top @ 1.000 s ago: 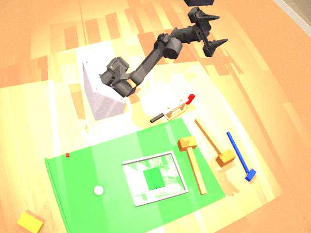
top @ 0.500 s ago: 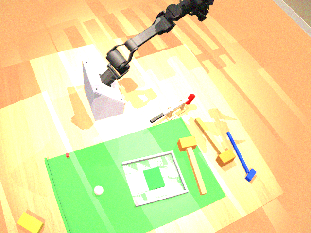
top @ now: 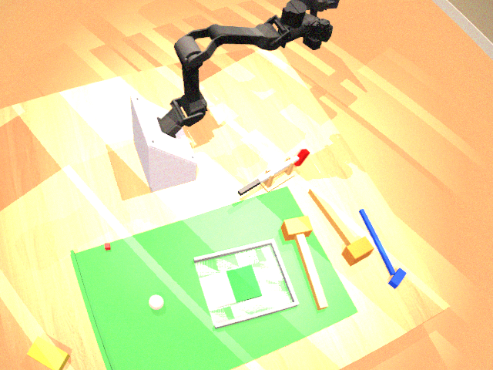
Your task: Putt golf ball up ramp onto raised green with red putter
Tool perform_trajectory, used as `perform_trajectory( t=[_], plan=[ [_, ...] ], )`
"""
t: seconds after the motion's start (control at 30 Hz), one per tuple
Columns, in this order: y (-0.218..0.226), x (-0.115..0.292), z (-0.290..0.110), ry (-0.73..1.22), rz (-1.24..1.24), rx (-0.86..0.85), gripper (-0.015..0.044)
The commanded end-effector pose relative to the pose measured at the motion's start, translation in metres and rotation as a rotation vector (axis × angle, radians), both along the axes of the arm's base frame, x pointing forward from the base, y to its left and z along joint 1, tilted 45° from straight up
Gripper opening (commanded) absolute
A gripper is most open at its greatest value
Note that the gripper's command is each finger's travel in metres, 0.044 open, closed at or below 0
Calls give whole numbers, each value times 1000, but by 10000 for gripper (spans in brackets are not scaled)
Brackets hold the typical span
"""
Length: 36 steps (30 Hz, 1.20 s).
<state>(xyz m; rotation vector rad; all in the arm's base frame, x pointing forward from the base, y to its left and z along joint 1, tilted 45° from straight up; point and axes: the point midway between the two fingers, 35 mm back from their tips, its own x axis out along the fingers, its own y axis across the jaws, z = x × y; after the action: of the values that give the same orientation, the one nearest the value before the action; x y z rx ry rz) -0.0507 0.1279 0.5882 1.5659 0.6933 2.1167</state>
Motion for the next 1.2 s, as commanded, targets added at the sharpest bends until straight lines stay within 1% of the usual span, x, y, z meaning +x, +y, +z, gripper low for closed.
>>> perform_trajectory(
  t=[0.0,0.13,0.27,0.47,0.63,0.77,0.9,1.03,1.17],
  plan=[
    [55,2,-34,-220,-232,-110,440],
    [103,18,-72,-459,-443,-223,440],
    [135,40,-107,-653,-577,-320,440],
    [169,81,-163,-940,-712,-470,440],
    [186,126,-223,-1225,-753,-607,440],
    [187,160,-270,-1427,-724,-695,440],
    [177,198,-326,-1594,-628,-773,440],
    [155,227,-376,-1701,-509,-808,440],
    [124,249,-420,-1753,-405,-797,440]
  ],
)
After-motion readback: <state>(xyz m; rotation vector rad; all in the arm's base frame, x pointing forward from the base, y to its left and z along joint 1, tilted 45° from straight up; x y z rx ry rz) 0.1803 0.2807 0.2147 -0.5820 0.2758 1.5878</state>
